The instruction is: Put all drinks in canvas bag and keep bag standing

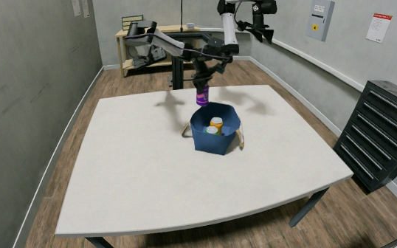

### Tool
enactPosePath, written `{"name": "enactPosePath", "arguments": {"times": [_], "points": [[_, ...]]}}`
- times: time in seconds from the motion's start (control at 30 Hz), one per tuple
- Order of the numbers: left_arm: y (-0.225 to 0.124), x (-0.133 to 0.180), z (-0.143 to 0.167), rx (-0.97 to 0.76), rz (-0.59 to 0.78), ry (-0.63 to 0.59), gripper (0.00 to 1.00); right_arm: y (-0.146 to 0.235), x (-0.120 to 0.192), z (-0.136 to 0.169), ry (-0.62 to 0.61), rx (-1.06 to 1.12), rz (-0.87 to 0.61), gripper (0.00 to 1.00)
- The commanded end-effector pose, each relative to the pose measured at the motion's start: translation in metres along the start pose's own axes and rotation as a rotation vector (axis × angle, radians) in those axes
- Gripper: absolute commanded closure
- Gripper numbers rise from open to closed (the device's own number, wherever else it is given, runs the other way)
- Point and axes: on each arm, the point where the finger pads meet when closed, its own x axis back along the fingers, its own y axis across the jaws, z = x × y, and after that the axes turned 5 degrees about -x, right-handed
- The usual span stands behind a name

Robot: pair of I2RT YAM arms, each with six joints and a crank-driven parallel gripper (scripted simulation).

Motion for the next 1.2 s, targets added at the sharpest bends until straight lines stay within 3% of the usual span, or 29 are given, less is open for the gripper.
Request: {"name": "enactPosePath", "arguments": {"times": [0.0, 0.4, 0.43, 0.53, 0.93, 1.17], "points": [[0.002, 0.016, 0.0, 0.022, -0.045, 0.012, 0.0, 0.006, 0.005, -0.028, -0.039, 0.001, -0.004, 0.26], [0.002, 0.016, 0.0, 0.022, -0.045, 0.012, 0.0, 0.018, -0.008, -0.064, -0.044, -0.001, -0.005, 0.26], [0.002, 0.016, 0.0, 0.022, -0.045, 0.012, 0.0, 0.017, -0.008, -0.074, -0.085, -0.029, -0.018, 0.26], [0.002, 0.016, 0.0, 0.022, -0.045, 0.012, 0.0, 0.021, -0.01, -0.069, -0.041, 0.004, -0.007, 0.26], [0.002, 0.016, 0.0, 0.022, -0.045, 0.012, 0.0, 0.035, -0.022, -0.104, -0.048, 0.002, -0.013, 0.26], [0.002, 0.016, 0.0, 0.022, -0.045, 0.012, 0.0, 0.016, -0.013, -0.126, -0.13, -0.086, 0.018, 0.26]]}}
